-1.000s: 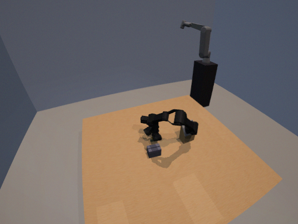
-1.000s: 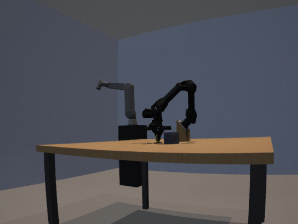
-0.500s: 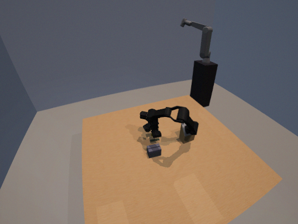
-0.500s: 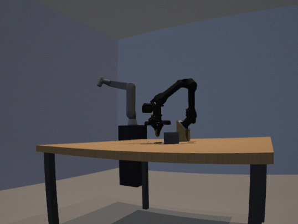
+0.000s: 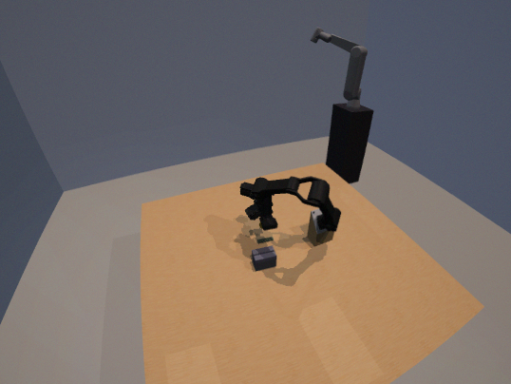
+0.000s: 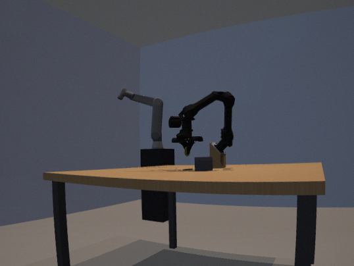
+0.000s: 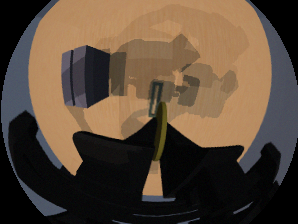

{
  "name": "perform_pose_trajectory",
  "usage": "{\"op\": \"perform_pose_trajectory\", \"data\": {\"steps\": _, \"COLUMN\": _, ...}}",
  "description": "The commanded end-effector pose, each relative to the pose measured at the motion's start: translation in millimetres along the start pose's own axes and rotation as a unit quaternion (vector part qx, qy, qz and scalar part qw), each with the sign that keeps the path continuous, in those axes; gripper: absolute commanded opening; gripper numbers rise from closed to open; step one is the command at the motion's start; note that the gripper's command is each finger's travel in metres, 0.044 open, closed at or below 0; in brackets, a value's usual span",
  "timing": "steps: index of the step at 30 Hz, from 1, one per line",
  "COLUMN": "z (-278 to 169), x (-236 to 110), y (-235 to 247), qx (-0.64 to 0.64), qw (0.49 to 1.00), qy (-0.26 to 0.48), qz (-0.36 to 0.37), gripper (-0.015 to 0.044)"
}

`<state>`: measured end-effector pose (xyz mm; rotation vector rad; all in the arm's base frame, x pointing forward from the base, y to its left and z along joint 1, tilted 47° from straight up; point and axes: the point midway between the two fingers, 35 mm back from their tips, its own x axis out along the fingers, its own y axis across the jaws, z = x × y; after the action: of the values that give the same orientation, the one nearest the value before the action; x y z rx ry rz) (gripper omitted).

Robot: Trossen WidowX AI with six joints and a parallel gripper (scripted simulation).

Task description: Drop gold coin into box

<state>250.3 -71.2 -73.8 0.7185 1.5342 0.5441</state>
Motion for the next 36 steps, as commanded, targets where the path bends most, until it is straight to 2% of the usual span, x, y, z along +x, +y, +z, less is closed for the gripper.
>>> {"op": "perform_pose_trajectory", "data": {"steps": 1, "z": 0, "x": -11, "y": 0, "qx": -0.003, "qw": 1.000, "qy": -0.001, "qz": -0.002, "gripper": 0.0000}}
{"op": "perform_pose_trajectory", "data": {"steps": 10, "z": 1, "x": -15, "y": -1, "qx": -0.015, "qw": 1.000, "qy": 0.000, "qz": -0.002, "gripper": 0.0000}}
{"op": "perform_pose_trajectory", "data": {"steps": 36, "z": 26, "x": -17, "y": 56, "qx": -0.013, "qw": 1.000, "qy": -0.002, "qz": -0.007, "gripper": 0.0000}}
